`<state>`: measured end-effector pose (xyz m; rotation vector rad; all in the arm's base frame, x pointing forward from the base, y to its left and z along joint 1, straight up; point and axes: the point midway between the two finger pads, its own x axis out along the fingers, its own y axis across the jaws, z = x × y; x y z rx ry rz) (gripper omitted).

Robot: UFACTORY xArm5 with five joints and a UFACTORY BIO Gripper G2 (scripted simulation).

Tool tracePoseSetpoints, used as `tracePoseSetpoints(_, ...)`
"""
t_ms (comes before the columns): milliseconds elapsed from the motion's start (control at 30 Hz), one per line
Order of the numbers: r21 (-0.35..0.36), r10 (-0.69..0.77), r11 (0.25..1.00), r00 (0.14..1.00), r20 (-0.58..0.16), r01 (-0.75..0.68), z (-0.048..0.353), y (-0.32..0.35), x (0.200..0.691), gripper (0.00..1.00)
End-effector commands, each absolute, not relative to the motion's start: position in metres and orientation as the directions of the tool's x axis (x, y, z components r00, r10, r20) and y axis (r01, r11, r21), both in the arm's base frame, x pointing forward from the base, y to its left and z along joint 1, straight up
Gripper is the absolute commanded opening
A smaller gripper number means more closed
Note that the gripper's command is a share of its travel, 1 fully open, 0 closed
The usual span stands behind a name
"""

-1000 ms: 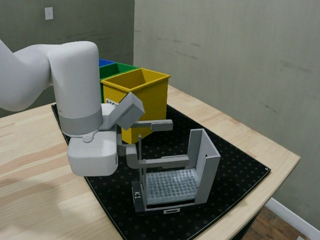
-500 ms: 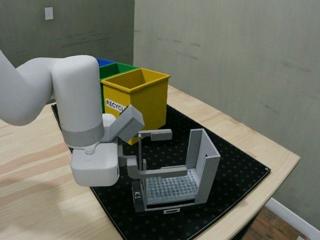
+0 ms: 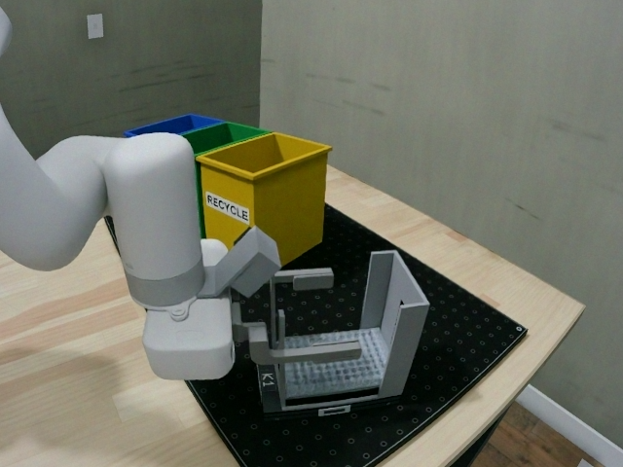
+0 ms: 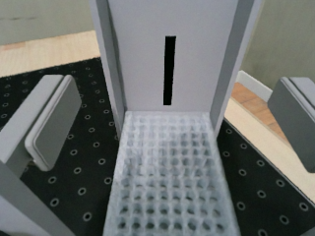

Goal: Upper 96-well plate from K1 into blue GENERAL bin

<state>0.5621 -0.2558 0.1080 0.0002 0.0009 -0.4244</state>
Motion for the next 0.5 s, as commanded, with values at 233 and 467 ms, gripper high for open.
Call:
tracePoseSetpoints(233, -0.003, -0.412, 0.911, 0.911, 0.002, 0.412, 0.093, -0.256, 0.563, 0.37)
tracePoseSetpoints(467, -0.003, -0.412, 0.911, 0.911, 0.002, 0.412, 0.081, -0.256, 0.563, 0.37)
